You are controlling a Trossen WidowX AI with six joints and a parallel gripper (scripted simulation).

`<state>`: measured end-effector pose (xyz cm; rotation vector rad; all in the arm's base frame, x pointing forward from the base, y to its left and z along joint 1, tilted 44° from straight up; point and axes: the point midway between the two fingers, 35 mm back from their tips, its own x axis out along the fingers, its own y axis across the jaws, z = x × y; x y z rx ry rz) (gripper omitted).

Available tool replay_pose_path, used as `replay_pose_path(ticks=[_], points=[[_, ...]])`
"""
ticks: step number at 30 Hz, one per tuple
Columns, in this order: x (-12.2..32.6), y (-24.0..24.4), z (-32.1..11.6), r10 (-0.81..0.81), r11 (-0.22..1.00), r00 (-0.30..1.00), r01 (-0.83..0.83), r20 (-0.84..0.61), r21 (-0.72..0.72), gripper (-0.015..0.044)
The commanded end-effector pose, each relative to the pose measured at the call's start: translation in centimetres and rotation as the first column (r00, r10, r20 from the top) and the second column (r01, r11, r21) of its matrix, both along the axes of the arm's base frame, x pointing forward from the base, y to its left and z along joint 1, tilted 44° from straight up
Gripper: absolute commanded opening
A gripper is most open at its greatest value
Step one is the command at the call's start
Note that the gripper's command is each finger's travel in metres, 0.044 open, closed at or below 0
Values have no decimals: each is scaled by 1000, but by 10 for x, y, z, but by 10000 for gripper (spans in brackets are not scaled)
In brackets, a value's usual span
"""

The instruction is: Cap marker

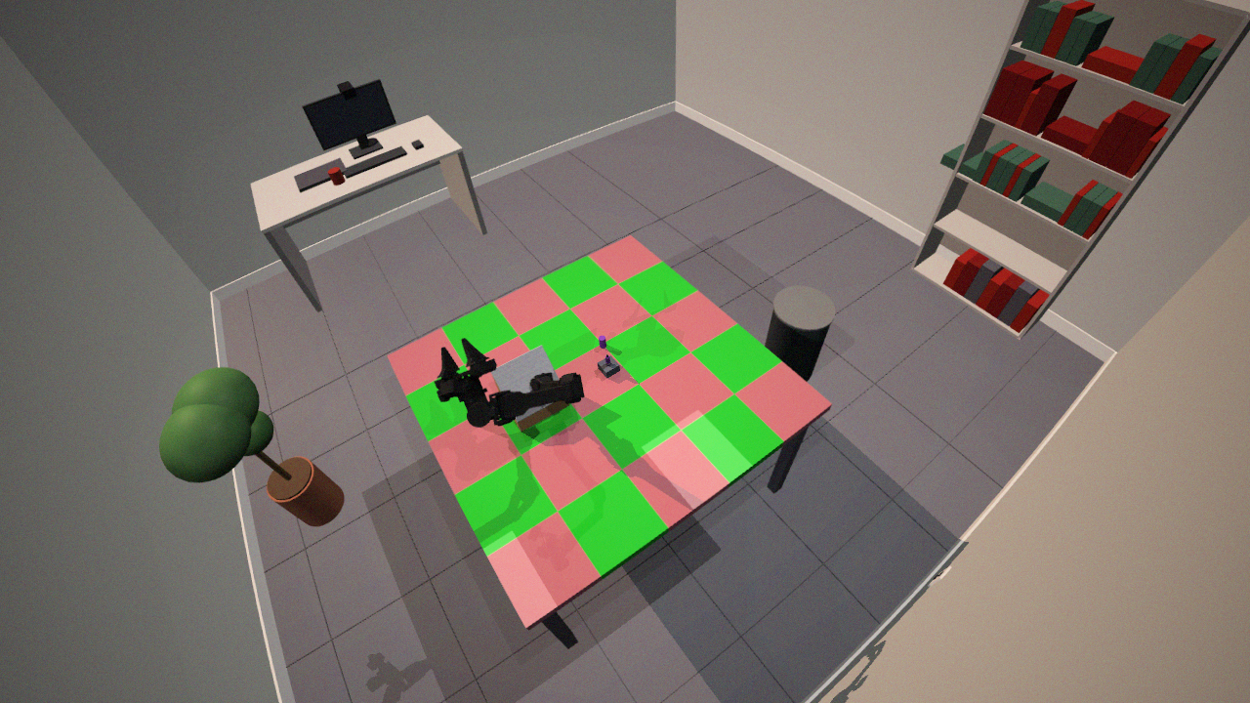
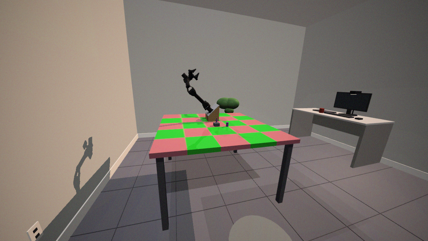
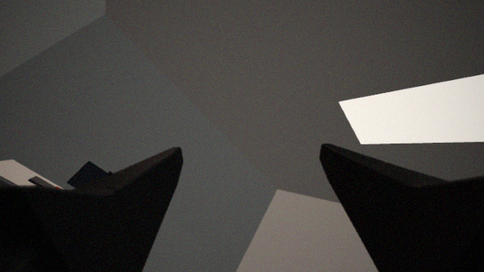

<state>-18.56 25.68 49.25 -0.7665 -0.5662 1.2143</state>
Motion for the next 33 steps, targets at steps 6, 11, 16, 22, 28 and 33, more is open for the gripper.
replay_pose_path(ticks=[6,11,16,22,28,33], points=[[1,37,-23,-7,999,999,9,40,-48,243],[28,88,-64,-121,983,988,132,95,-129,243],[71,133,-109,-233,940,963,259,136,-223,243],[138,173,-165,-370,842,909,416,193,-343,243],[213,190,-222,-485,707,842,537,239,-460,243],[279,188,-269,-573,566,774,611,268,-553,243]])
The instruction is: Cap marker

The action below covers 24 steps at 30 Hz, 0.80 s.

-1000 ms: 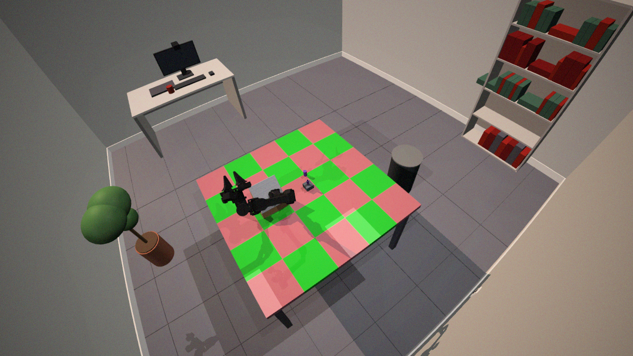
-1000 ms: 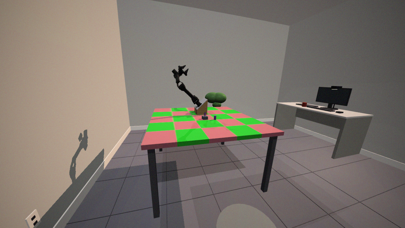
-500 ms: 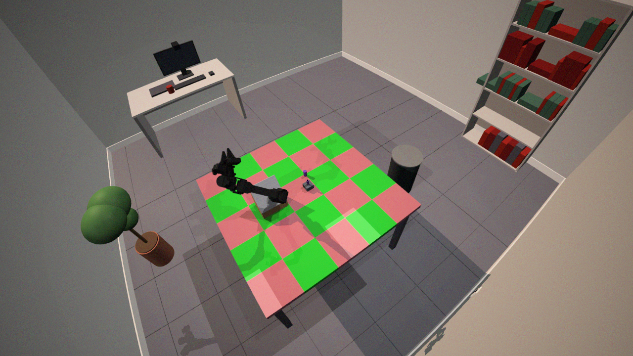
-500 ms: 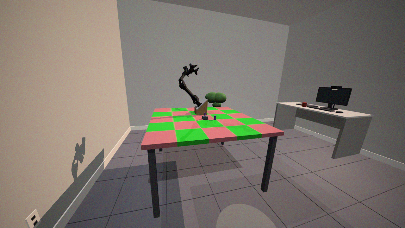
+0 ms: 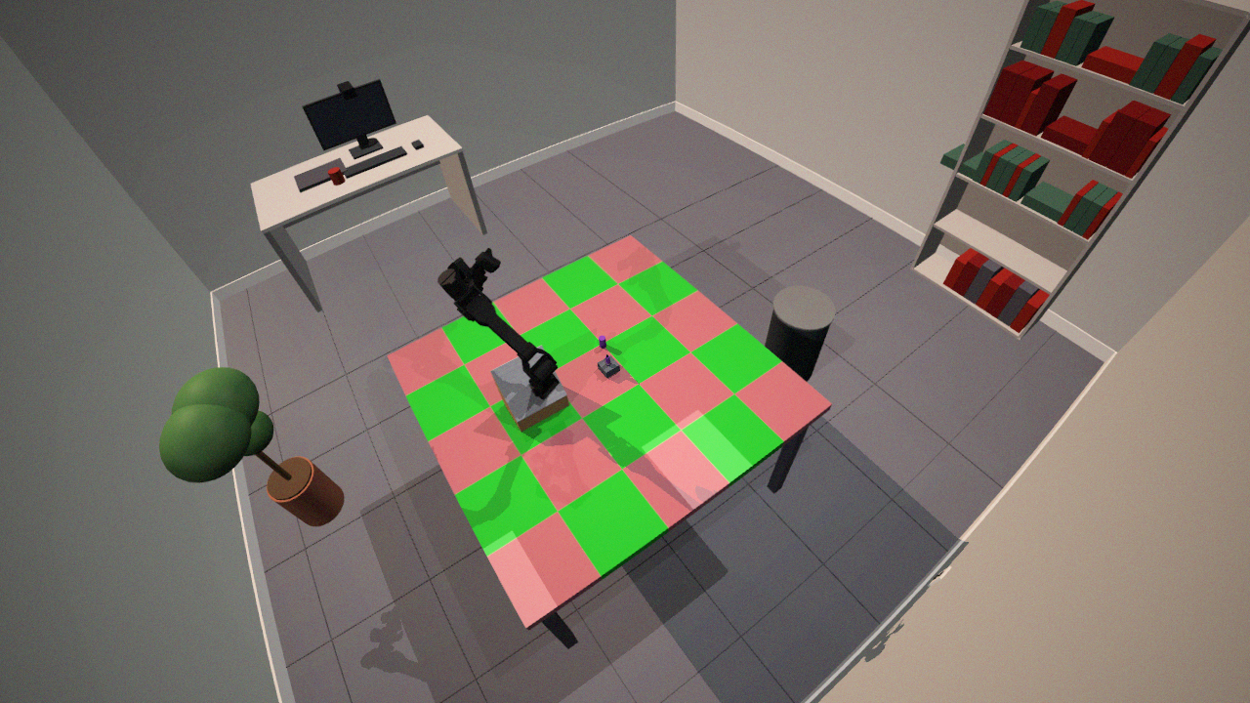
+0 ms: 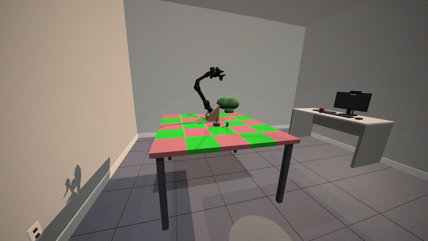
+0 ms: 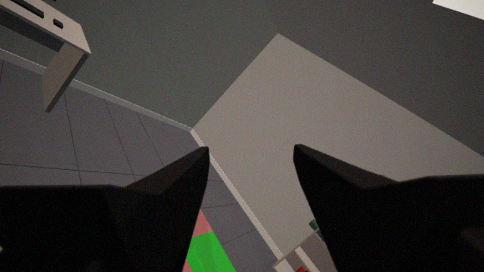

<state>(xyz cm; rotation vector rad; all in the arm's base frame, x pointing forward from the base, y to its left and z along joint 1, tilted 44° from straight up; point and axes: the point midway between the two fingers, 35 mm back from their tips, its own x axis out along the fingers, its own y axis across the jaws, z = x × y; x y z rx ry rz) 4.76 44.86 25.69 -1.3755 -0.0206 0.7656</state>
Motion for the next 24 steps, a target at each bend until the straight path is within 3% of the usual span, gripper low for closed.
replay_pose_path(ticks=[1,12,24], points=[[59,-6,-42,-133,987,991,129,-35,-101,243],[196,-68,-136,-494,842,863,446,-105,-303,243],[294,-199,-230,-834,521,531,667,-152,-533,243]])
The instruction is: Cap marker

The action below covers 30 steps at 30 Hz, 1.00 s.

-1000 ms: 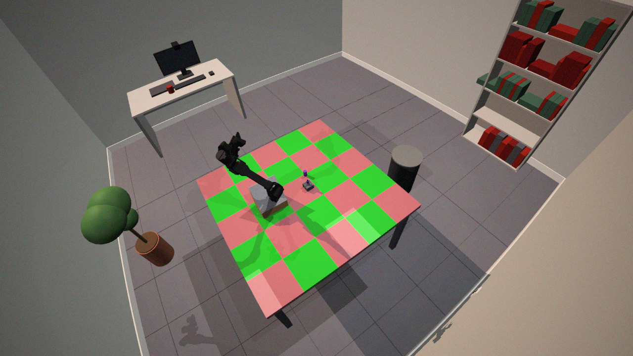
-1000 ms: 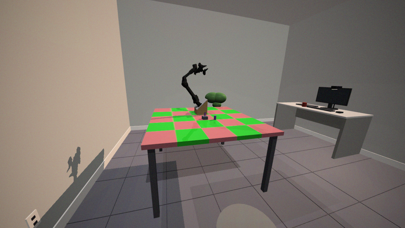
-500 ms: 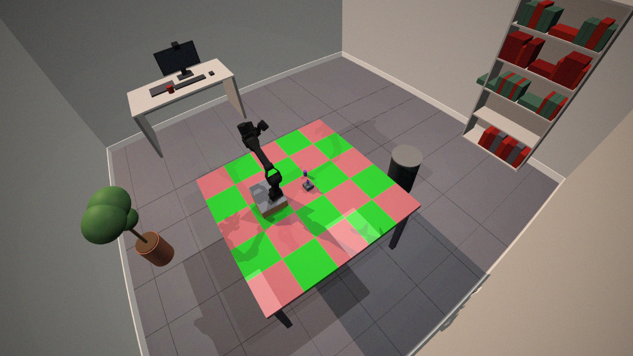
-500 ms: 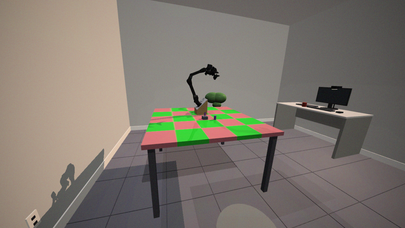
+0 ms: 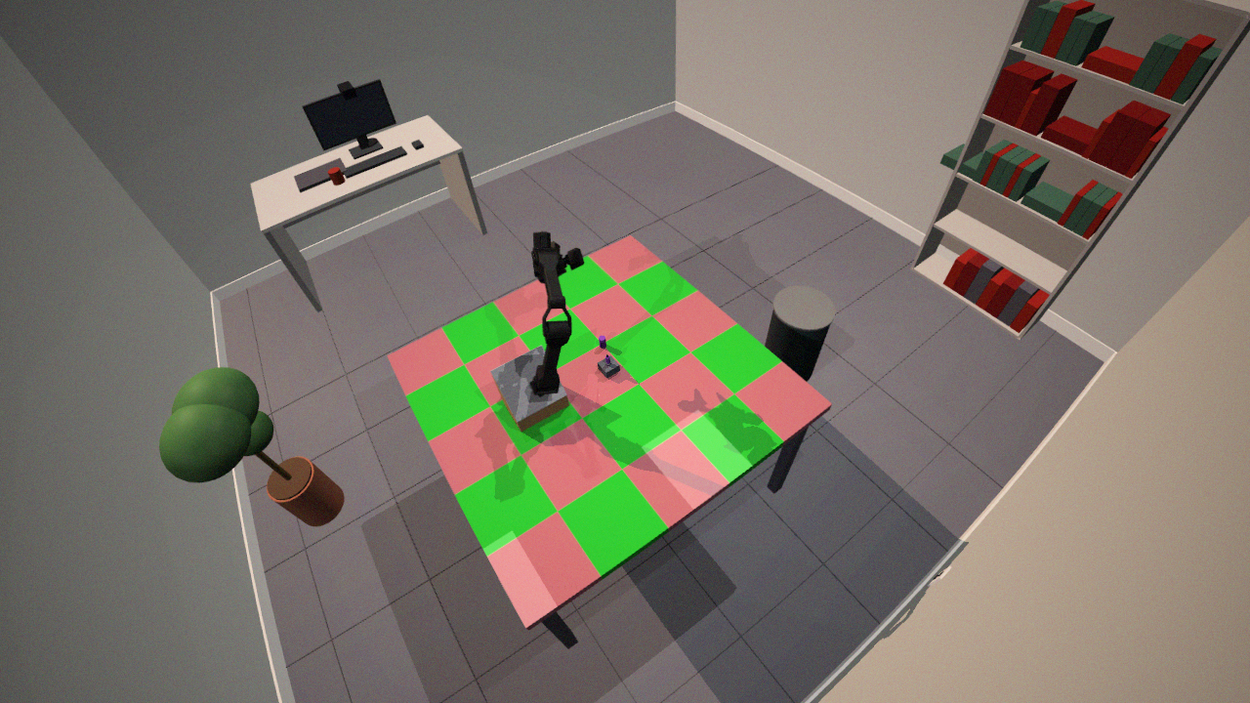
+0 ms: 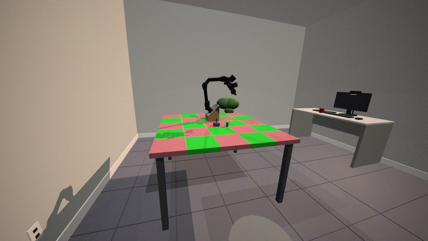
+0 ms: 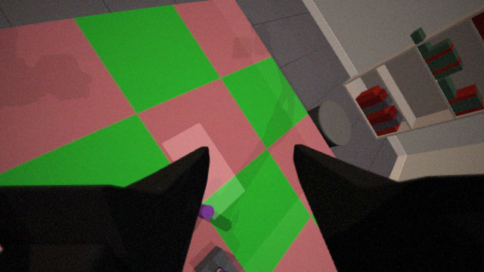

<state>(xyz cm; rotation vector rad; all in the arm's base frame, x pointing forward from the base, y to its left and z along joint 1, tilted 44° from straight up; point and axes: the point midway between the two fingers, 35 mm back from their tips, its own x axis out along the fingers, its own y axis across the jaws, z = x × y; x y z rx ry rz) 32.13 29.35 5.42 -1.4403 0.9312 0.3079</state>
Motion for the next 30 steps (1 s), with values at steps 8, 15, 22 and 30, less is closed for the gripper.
replay_pose_path(ticks=[8,15,22,30], points=[[41,-160,-88,-484,873,845,452,-228,-181,243],[27,-239,-121,-689,725,655,625,-311,-289,243],[23,-256,-138,-689,725,655,625,-311,-289,243],[20,-267,-148,-689,724,655,625,-310,-290,243]])
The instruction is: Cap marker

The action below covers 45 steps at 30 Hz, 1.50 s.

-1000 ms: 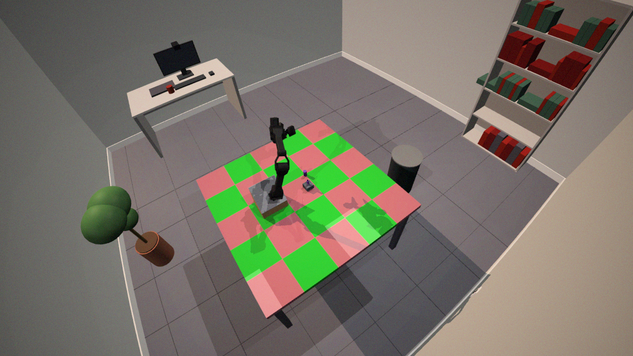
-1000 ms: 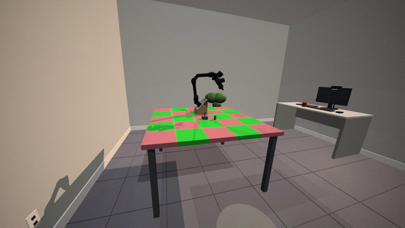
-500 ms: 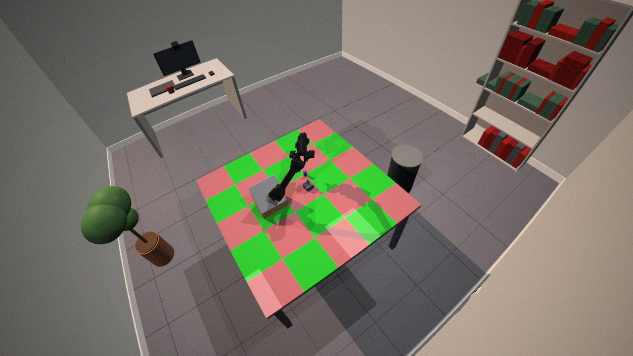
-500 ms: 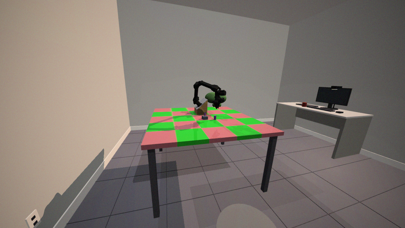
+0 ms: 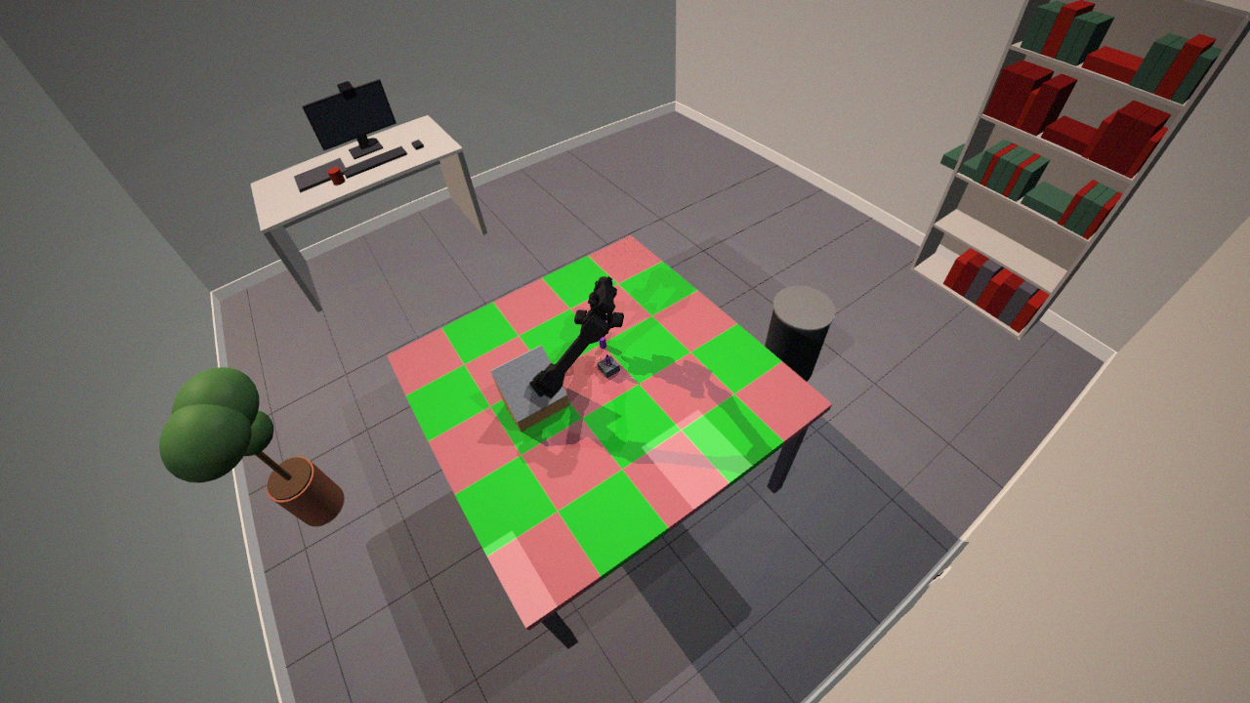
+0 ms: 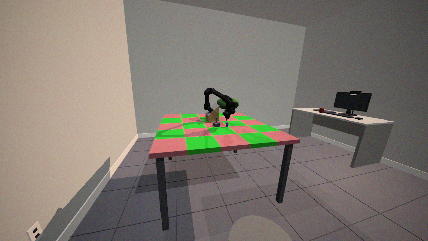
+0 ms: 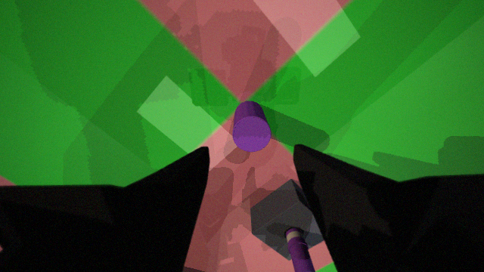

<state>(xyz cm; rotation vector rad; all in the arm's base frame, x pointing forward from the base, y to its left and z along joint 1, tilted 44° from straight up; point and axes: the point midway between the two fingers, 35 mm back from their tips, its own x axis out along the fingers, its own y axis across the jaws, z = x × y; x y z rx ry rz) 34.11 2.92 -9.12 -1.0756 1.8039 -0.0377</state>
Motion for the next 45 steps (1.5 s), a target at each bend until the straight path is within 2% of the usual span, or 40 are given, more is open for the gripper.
replay_pose_path(ticks=[1,40,44,45], points=[[-1,-7,-7,10,1000,1000,-10,7,-1,243],[-7,-47,-47,10,1000,1000,-10,7,-4,243],[-8,-47,-47,10,1000,1000,-10,7,-4,138],[-8,-47,-47,10,1000,1000,-10,7,-4,131]])
